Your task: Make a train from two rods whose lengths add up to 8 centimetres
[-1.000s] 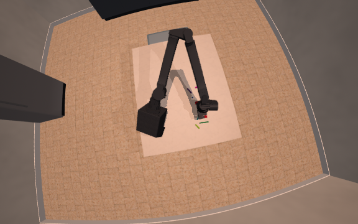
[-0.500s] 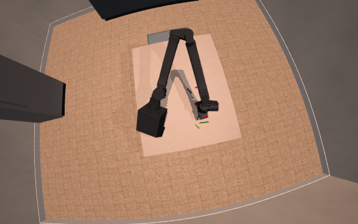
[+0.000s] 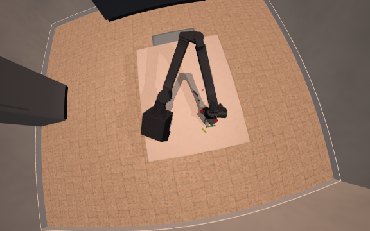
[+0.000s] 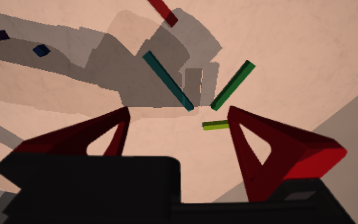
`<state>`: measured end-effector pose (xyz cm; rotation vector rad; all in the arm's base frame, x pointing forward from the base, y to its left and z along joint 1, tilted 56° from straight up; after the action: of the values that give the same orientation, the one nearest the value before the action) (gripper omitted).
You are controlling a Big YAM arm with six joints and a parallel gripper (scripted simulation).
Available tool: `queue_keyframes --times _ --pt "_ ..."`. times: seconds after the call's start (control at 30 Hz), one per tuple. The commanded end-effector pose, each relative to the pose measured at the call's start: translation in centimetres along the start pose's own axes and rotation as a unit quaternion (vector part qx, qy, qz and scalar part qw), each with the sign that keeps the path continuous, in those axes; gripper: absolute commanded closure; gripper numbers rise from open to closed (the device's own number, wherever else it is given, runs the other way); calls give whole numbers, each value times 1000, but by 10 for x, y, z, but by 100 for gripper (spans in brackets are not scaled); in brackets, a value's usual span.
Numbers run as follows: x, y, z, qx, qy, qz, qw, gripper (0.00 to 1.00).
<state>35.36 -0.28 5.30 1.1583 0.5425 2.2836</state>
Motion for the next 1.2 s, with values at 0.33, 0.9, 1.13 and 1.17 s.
queue_keyframes --times 0.33,0.9,1.13,1.17 --pt "-22 5 0 -6 151 -6 988 0" --pt "-41 4 -6 -5 336 -7 942 0" --pt "-51 4 -9 -5 424 -7 906 0" --pt "-49 1 -8 -4 426 -5 905 0"
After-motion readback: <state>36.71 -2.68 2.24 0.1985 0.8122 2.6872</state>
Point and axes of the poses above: the point where the finger pads meet when closed, its own y axis back along the fingers, its own x axis across the jaws, z = x × y, the point moved 10 cm from there along y, back along the fingers, and after that the axes turned 13 degrees about -y, right-handed, at the moved point
